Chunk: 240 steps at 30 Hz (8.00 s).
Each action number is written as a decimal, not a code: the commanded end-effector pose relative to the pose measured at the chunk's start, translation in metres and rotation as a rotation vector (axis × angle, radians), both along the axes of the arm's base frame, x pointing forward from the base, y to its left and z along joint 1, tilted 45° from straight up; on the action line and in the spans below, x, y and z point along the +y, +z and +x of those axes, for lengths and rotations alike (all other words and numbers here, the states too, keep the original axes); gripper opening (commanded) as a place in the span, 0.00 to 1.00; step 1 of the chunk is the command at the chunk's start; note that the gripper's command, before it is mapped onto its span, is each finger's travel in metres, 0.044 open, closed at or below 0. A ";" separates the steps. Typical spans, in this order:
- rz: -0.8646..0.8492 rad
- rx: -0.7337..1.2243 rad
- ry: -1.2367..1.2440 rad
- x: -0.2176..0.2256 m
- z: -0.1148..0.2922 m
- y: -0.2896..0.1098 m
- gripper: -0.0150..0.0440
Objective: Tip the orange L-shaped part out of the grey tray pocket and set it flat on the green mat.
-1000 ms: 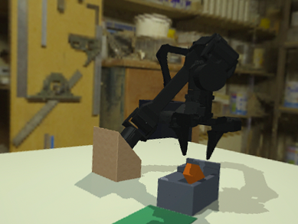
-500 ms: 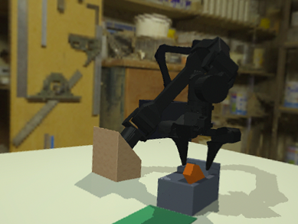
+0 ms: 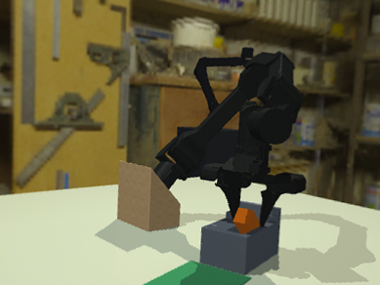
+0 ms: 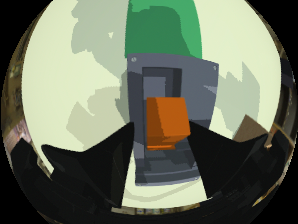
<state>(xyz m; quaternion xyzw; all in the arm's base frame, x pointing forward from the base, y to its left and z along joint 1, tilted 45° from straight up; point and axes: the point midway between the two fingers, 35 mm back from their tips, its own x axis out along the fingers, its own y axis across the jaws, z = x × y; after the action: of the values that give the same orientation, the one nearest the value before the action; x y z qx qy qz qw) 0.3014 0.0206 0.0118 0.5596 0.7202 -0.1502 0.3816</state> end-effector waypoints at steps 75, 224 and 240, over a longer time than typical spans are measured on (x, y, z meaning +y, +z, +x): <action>0.001 0.003 -0.004 -0.060 0.006 0.060 0.25; -0.010 -0.011 -0.018 -0.174 0.056 -0.052 0.93; -0.010 -0.011 -0.018 -0.174 0.056 -0.052 0.93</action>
<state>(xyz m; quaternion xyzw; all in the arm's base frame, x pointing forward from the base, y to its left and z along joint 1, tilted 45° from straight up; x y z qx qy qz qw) 0.3572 -0.1536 -0.0393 0.5639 0.7132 -0.1534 0.3871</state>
